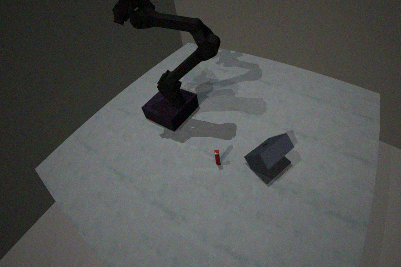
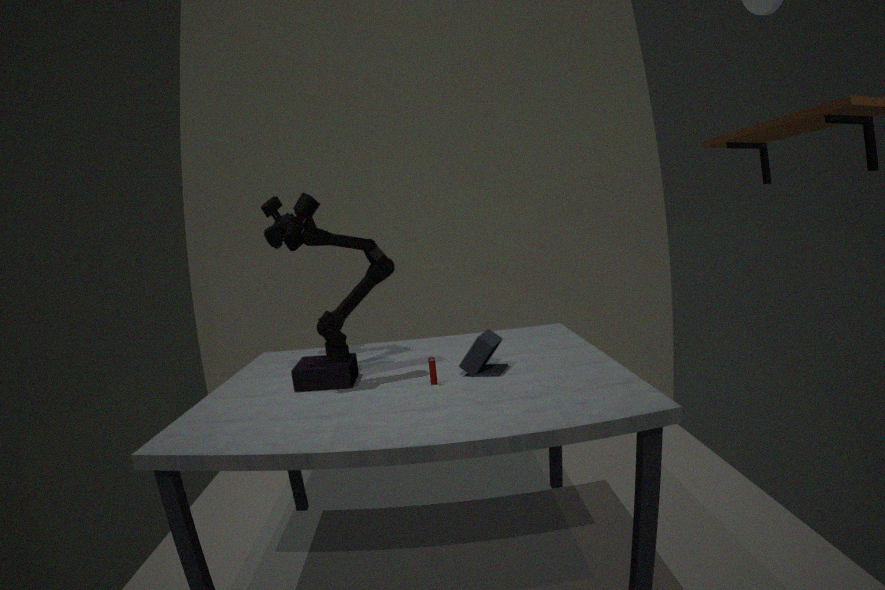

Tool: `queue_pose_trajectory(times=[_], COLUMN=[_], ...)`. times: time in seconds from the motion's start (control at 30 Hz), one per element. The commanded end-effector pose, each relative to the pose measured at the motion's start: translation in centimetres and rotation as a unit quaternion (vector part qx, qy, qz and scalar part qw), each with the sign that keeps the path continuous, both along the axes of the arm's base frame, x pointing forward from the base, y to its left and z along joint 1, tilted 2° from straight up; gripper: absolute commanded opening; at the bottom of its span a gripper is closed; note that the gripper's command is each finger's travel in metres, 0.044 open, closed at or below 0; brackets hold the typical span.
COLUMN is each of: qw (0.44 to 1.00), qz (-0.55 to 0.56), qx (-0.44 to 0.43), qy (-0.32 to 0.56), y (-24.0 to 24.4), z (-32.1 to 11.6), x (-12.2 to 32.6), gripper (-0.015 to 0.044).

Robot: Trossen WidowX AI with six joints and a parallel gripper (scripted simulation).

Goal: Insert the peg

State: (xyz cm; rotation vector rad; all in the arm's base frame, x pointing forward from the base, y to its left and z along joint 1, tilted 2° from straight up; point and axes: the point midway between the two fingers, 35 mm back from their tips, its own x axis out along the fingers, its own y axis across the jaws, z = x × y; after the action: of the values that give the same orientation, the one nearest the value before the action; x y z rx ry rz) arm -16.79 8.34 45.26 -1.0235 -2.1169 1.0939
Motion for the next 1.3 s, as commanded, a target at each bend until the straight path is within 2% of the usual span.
queue_pose_trajectory(times=[0.0, 0.03, 0.67, 1.27], qw=[1.000, 1.000, 0.982, 0.932], qz=[0.002, 0.006, 0.190, 0.361], qx=[0.000, 0.001, 0.019, 0.012], qy=[0.000, 0.000, 0.002, -0.005], y=[-0.1, -0.2, -7.9, -16.9], z=[0.0, 0.0, -0.2, -1.6], x=[-0.1, -0.2, -5.1, -7.1], gripper=[0.0426, 0.0440, 0.0440, 0.0440])
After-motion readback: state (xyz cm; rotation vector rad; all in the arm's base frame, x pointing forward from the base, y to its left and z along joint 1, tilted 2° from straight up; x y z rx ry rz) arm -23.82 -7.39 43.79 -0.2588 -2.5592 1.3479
